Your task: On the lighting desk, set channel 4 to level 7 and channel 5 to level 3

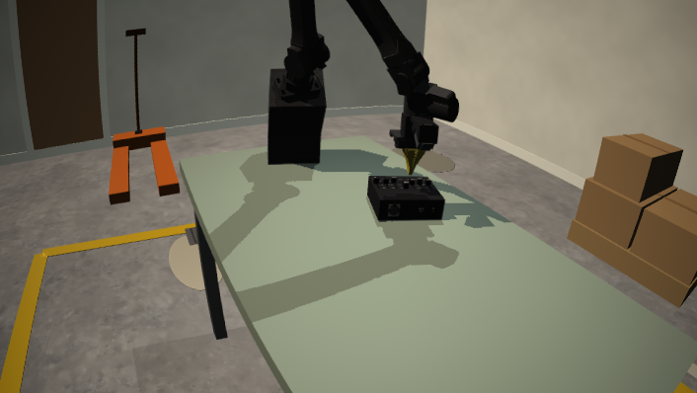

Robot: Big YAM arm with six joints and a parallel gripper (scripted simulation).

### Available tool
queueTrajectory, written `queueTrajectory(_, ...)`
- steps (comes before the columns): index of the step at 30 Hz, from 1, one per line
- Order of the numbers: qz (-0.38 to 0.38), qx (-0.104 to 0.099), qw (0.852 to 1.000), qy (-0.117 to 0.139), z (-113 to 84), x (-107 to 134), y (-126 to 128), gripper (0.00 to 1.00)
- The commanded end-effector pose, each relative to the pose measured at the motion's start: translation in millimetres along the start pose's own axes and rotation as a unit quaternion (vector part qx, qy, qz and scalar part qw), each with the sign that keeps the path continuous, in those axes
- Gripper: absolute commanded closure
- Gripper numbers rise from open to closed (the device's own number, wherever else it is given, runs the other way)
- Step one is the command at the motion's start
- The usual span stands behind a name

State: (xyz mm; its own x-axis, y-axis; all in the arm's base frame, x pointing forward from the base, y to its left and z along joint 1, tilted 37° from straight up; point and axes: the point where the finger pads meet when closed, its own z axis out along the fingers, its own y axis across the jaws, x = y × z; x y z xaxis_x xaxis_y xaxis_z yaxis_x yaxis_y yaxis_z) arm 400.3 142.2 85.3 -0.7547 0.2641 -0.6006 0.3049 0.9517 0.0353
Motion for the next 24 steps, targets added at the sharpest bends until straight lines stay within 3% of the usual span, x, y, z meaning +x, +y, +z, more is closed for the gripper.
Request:
queueTrajectory(1,0.006,0.001,1.0,-0.002,0.1,-8.1,5.7,1.0)
queueTrajectory(24,0.008,-0.003,1.0,-0.009,5.3,-13.2,5.4,1.0)
